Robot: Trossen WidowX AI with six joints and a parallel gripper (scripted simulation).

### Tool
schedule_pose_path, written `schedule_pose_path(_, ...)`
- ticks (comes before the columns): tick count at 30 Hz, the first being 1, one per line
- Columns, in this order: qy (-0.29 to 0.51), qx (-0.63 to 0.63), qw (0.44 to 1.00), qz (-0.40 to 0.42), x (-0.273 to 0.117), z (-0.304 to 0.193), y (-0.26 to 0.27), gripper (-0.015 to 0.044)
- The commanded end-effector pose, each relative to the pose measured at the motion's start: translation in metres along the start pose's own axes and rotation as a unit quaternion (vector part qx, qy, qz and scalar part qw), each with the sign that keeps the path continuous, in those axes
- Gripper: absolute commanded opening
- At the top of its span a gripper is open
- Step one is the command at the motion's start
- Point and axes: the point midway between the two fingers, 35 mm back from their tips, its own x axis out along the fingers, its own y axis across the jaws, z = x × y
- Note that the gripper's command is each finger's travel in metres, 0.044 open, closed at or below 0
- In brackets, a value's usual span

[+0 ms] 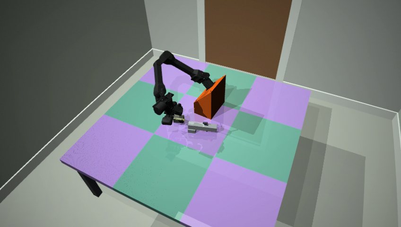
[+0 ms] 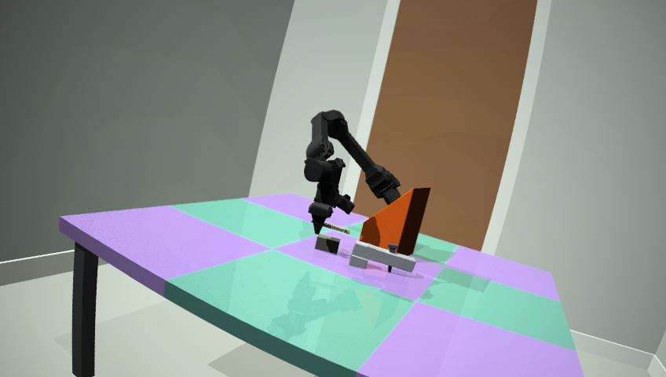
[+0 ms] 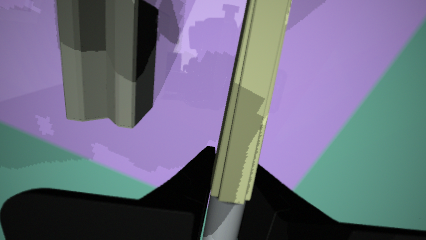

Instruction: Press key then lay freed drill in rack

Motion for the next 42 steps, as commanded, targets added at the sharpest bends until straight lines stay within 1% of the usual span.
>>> schedule_pose_path(1, 0.002, 0.001, 1.0, -0.001, -0.003, -0.001, -0.001, 0.0)
schedule_pose_path(12, 0.002, 0.001, 1.0, -0.001, -0.005, -0.002, 0.001, 0.0)
schedule_pose_path(42, 0.003, 0.001, 1.0, 0.0, 0.006, -0.011, 0.055, 0.0)
